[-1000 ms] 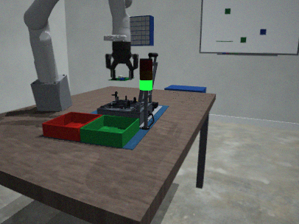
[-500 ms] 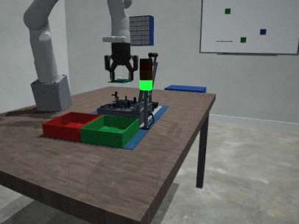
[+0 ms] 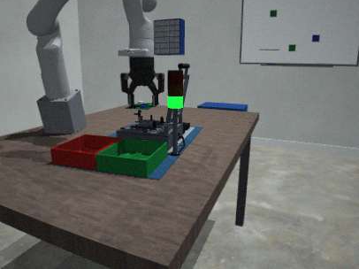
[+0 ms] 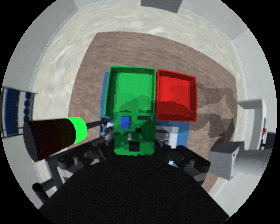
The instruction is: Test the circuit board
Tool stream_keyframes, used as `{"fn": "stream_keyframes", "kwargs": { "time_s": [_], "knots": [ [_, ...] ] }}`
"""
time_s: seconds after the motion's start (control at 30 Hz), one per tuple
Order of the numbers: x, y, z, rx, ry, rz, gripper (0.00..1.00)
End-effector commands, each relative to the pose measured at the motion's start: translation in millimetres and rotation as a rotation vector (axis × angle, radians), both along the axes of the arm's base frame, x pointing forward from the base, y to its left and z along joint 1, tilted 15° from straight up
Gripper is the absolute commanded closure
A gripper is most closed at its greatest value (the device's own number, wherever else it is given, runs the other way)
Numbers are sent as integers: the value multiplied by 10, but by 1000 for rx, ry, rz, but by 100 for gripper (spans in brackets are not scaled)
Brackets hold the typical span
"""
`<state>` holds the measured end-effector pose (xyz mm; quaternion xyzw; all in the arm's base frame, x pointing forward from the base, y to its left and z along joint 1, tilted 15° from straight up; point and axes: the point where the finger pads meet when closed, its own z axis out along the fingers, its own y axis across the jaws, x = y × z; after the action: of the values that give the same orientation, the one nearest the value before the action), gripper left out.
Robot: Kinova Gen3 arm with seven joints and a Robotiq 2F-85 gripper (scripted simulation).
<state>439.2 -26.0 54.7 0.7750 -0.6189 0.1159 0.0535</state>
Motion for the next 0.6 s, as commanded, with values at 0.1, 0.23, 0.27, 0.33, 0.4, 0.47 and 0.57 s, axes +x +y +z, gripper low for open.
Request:
{"fn": "stream_keyframes", "kwargs": {
  "time_s": [0.1,0.23,0.27,0.33,0.4,0.47,0.57],
  "knots": [
    [166,-499,-20,1,-2,-39,23],
    [218,-618,-25,1,-2,-39,23],
    [242,-675,-27,1,-2,-39,23],
    [288,-782,-31,1,-2,-39,23],
    [329,-876,-34,1,-2,-39,23],
    [364,-958,-37,1,-2,-39,23],
    [404,-1051,-41,1,-2,-39,23]
  ]
}}
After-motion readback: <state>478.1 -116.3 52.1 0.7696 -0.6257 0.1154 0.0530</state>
